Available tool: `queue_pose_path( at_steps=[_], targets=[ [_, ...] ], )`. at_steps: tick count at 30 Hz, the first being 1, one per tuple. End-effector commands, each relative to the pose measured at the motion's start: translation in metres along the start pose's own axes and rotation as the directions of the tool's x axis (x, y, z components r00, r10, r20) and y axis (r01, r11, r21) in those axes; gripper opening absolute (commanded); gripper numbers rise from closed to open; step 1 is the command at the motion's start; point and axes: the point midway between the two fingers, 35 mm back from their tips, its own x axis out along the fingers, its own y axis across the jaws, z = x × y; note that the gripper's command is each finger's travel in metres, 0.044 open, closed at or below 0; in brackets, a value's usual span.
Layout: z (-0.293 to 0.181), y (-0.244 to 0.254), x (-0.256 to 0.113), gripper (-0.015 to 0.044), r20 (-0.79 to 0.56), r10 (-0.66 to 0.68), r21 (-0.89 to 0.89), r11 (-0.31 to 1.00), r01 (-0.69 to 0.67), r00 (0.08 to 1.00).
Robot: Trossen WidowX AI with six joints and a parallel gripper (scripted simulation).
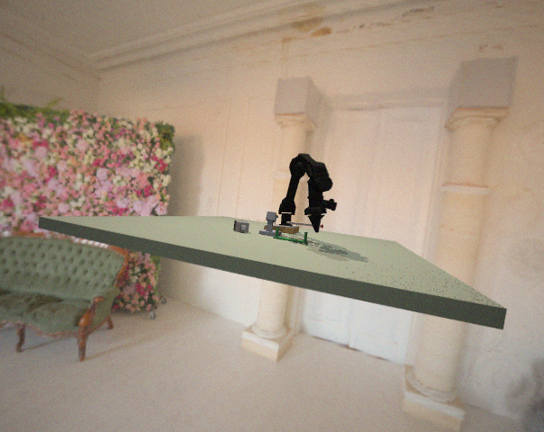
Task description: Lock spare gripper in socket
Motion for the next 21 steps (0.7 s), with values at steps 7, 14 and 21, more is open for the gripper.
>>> queue_pose_path(
  at_steps=[7, 14, 21],
  targets=[
    [-0.003, 0.000, 0.016, 0.0000, 0.000, 0.000, -0.003, 1.000, 0.000, 1.000],
    [-0.005, 0.000, 0.026, 0.0000, 0.001, -0.003, -0.003, 1.000, 0.003, 1.000],
    [-0.005, 0.000, 0.028, 0.0000, 0.002, -0.003, -0.003, 1.000, 0.003, 1.000]
  ],
)
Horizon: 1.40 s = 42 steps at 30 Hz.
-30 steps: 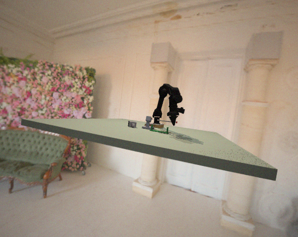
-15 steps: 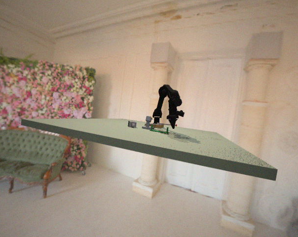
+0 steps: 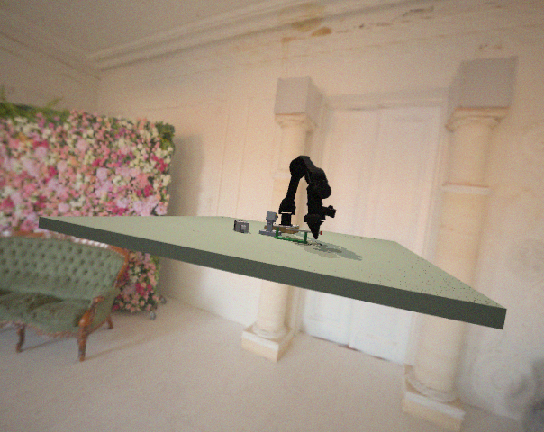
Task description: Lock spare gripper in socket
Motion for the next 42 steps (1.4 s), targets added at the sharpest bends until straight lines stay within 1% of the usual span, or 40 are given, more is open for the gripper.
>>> queue_pose_path(
  at_steps=[1, 4, 11, 12, 16, 42],
  targets=[
    [0.000, 0.000, 0.001, 0.0000, 0.000, 0.000, -0.002, 1.000, 0.000, 1.000],
    [0.000, 0.000, 0.001, 0.0000, 0.000, 0.000, -0.002, 1.000, 0.000, 1.000],
    [0.000, 0.000, 0.001, 0.0184, 0.000, 0.001, 0.000, 1.000, -0.001, 1.000],
    [0.000, 0.000, 0.001, 0.0200, 0.000, 0.001, 0.000, 1.000, -0.001, 1.000],
    [0.000, 0.000, 0.001, 0.0200, 0.000, 0.001, 0.000, 1.000, -0.001, 1.000],
    [0.008, 0.004, -0.065, 0.0200, -0.009, 0.019, -0.005, 1.000, -0.019, 1.000]
  ],
)
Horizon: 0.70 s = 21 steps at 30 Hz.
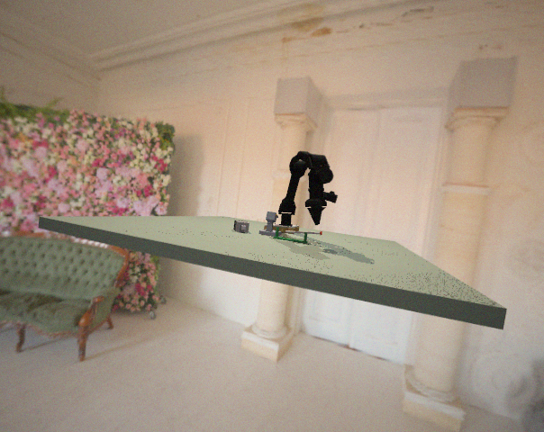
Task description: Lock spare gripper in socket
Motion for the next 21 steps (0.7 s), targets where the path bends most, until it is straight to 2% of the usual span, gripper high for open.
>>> queue_pose_path(
  at_steps=[1, 3, 8, 10, 14, 21],
  targets=[
    [0.002, 0.000, -0.011, 0.0200, 0.000, 0.000, 0.000, 1.000, 0.000, 1.000],
    [0.002, 0.001, -0.016, 0.0200, 0.000, 0.001, 0.000, 1.000, -0.001, 1.000],
    [0.001, 0.000, -0.008, 0.0331, 0.000, 0.001, -0.001, 1.000, -0.001, 1.000],
    [-0.006, -0.001, -0.017, 0.0279, -0.007, -0.005, -0.001, 1.000, 0.005, 1.000],
    [-0.045, -0.001, -0.067, 0.0180, -0.049, -0.038, 0.000, 0.999, 0.038, 0.998],
    [-0.052, 0.000, -0.075, 0.0180, -0.057, -0.043, 0.000, 0.999, 0.044, 0.997]
  ],
)
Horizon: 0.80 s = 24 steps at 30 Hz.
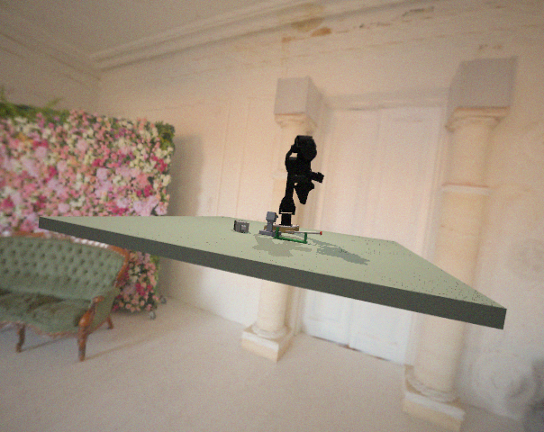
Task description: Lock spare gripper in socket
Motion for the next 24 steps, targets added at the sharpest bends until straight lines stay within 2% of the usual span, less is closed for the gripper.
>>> queue_pose_path(
  at_steps=[1, 5, 12, 24],
  targets=[
    [0.002, 0.003, 0.005, 0.0180, -0.015, 0.020, -0.016, 1.000, -0.020, 1.000],
    [0.001, 0.002, 0.016, 0.0180, -0.015, 0.019, -0.016, 1.000, -0.020, 1.000],
    [-0.007, 0.005, 0.073, 0.0180, -0.015, 0.019, -0.016, 1.000, -0.019, 1.000],
    [-0.008, 0.004, 0.088, 0.0180, -0.015, 0.019, -0.016, 1.000, -0.019, 1.000]
  ],
)
